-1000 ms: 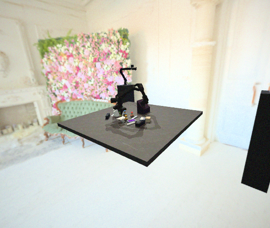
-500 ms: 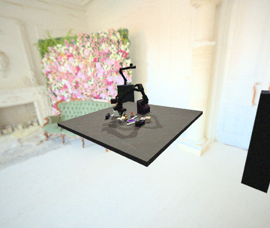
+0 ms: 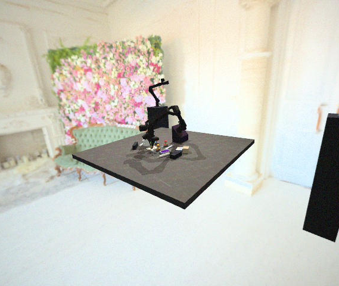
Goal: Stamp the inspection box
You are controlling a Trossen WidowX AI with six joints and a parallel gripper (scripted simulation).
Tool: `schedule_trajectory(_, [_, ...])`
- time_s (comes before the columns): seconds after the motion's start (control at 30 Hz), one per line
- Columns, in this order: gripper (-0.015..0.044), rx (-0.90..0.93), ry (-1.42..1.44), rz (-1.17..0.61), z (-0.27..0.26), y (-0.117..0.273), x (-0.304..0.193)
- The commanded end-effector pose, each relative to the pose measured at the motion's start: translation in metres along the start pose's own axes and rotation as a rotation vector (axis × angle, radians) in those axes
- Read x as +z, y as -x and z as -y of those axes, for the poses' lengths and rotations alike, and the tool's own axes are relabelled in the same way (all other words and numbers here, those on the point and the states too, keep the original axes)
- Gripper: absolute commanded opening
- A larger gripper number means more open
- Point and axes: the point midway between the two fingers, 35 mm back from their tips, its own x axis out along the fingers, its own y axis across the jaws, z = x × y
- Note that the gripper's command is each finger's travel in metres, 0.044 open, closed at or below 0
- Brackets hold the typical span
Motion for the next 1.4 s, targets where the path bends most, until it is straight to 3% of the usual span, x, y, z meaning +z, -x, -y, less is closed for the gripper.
schedule_trajectory(0.0, [0.0, 0.007, -0.007, -0.001, 0.0001, -0.0034, -0.001])
schedule_trajectory(1.37, [0.0, 0.008, -0.007, -0.001, 0.0, -0.0087, -0.0011])
